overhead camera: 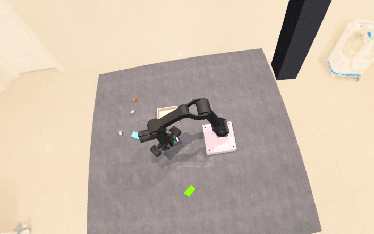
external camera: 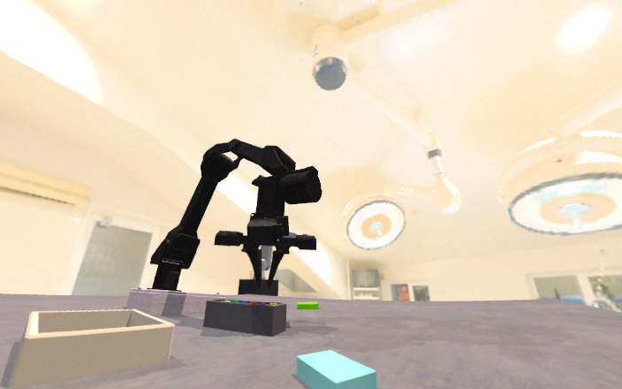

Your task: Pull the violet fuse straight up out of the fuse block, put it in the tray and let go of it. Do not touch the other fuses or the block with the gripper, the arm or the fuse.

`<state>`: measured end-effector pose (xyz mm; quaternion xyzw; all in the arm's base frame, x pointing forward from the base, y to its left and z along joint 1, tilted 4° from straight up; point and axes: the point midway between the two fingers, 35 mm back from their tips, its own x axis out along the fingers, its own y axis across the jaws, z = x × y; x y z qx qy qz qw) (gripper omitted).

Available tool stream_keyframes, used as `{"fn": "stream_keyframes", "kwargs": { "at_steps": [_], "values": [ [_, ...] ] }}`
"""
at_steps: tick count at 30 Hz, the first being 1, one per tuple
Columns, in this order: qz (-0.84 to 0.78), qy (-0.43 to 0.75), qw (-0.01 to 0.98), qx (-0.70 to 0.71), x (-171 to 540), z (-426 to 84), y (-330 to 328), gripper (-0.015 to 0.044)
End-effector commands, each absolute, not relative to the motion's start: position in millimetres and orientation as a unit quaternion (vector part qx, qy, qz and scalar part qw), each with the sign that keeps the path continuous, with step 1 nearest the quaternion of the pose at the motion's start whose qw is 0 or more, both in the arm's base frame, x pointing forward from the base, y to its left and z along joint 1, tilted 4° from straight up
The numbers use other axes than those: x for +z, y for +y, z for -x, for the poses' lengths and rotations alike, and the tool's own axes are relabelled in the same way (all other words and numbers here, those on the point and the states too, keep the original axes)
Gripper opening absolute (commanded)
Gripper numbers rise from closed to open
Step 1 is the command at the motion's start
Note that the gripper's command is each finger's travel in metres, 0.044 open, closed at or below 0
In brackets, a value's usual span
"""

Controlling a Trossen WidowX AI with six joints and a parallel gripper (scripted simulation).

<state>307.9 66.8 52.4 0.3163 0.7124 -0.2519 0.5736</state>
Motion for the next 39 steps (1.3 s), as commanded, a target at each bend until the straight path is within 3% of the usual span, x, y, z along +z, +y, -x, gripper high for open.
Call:
{"fn": "stream_keyframes", "kwargs": {
  "at_steps": [1, 39],
  "values": [
    [-0.438, 0.585, 0.548, -0.407, 63, -339, 31, 0.0071],
    [-0.438, 0.585, 0.548, -0.407, 37, -339, 34, 0.0071]
  ]
}}
